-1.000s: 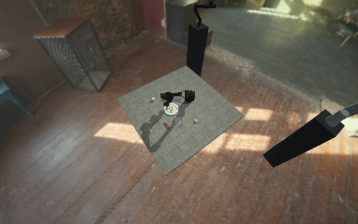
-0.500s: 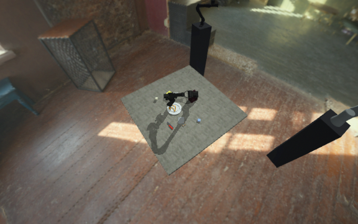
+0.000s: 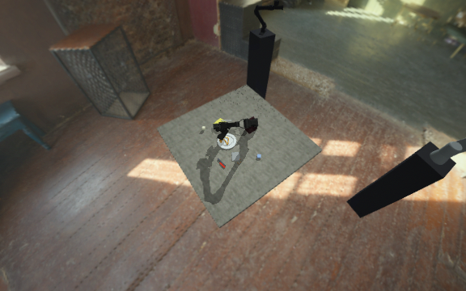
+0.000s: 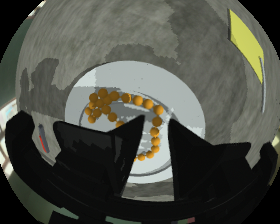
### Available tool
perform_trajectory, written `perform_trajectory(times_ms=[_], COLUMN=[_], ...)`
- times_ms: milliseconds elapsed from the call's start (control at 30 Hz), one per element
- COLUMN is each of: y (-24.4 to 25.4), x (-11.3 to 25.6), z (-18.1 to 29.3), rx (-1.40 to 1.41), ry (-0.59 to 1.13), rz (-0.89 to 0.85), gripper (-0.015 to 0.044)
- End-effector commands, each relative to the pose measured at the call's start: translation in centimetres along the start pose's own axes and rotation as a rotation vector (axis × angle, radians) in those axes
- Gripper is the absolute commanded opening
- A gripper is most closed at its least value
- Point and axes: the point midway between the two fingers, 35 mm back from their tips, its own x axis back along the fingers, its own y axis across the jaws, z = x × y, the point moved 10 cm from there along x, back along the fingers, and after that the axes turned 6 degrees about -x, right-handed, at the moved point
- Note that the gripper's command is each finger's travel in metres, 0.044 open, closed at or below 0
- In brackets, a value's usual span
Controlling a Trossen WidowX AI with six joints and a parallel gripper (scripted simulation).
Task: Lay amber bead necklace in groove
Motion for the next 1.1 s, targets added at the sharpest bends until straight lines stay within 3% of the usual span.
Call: perform_trajectory(times_ms=[0,100,1067], y=[0.02,0.02,0.02], x=[0.04,0.04,0.04], z=[0.00,0.00,0.00], rx=[0.001,0.001,0.001], ry=[-0.001,-0.001,-0.001], rz=[0.000,0.000,0.000], gripper=[0.0067,0.0000,0.0000])
